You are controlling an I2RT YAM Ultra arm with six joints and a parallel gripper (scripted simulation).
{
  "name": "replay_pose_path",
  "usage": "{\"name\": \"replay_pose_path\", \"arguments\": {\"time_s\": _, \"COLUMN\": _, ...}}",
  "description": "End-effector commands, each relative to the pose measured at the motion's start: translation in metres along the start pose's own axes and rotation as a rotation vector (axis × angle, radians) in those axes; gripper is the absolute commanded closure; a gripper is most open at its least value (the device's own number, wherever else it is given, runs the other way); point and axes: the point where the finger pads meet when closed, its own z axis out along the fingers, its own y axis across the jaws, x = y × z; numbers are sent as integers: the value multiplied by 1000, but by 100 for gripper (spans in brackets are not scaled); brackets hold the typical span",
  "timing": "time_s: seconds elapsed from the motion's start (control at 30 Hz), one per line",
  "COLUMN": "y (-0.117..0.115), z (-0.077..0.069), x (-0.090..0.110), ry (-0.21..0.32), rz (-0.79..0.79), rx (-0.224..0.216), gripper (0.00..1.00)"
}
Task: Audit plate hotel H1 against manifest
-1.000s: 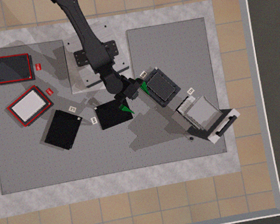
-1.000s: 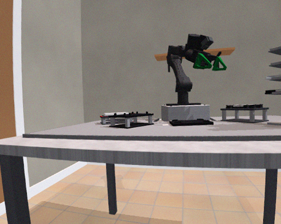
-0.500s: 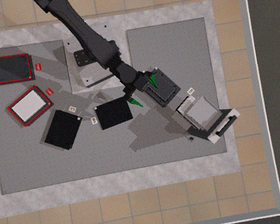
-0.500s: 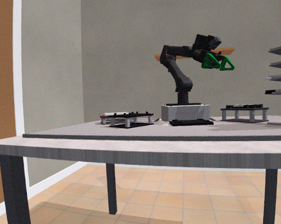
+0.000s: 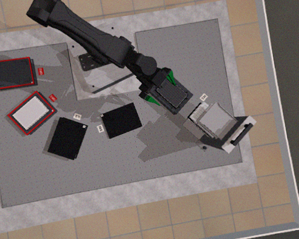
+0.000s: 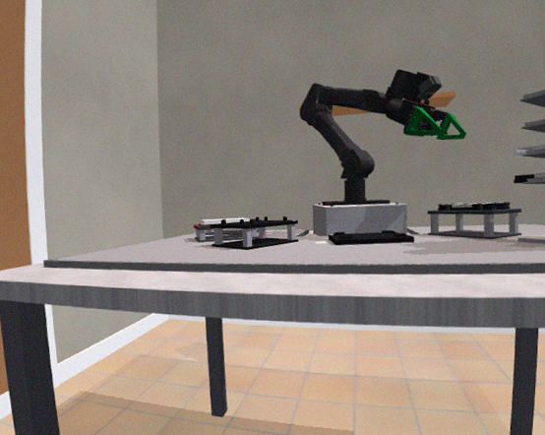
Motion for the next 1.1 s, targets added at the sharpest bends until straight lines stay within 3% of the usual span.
{"name": "replay_pose_path", "arguments": {"time_s": 0.0, "y": 1, "z": -2, "x": -11, "ry": -34, "rz": 33, "rx": 44, "gripper": 0}}
{"name": "replay_pose_path", "arguments": {"time_s": 0.57, "y": 50, "z": -1, "x": -12, "ry": -33, "rz": 35, "rx": 42, "gripper": 0}}
{"name": "replay_pose_path", "arguments": {"time_s": 0.87, "y": 50, "z": -1, "x": -12, "ry": -33, "rz": 35, "rx": 42, "gripper": 0}}
{"name": "replay_pose_path", "arguments": {"time_s": 1.07, "y": 50, "z": 10, "x": 5, "ry": -33, "rz": 35, "rx": 43, "gripper": 0}}
